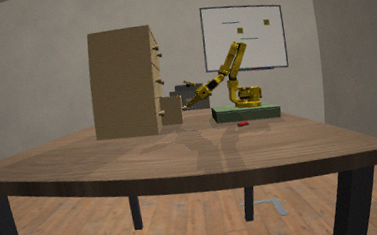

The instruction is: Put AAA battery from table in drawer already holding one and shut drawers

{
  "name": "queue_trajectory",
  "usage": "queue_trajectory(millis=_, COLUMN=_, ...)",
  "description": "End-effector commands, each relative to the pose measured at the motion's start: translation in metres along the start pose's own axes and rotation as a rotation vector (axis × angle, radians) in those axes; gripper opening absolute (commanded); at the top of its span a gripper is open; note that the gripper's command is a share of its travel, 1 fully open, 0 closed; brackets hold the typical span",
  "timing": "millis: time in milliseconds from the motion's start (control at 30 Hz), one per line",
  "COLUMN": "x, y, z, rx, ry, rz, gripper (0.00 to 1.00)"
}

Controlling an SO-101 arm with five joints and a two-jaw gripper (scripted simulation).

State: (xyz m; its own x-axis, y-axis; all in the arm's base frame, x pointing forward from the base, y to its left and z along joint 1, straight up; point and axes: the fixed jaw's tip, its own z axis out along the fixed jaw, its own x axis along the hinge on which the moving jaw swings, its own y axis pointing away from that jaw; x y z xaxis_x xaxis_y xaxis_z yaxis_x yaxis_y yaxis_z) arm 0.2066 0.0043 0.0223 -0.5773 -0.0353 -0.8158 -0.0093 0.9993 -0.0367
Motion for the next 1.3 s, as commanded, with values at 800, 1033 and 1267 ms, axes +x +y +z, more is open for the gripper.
queue_trajectory(millis=800, x=-0.003, y=0.000, z=0.001, rx=-0.001, ry=0.027, rz=0.001, gripper=0.21)
queue_trajectory(millis=1033, x=-0.008, y=-0.001, z=0.000, rx=-0.002, ry=0.078, rz=0.002, gripper=0.21)
queue_trajectory(millis=1267, x=-0.012, y=-0.001, z=-0.003, rx=-0.003, ry=0.115, rz=0.003, gripper=0.21)
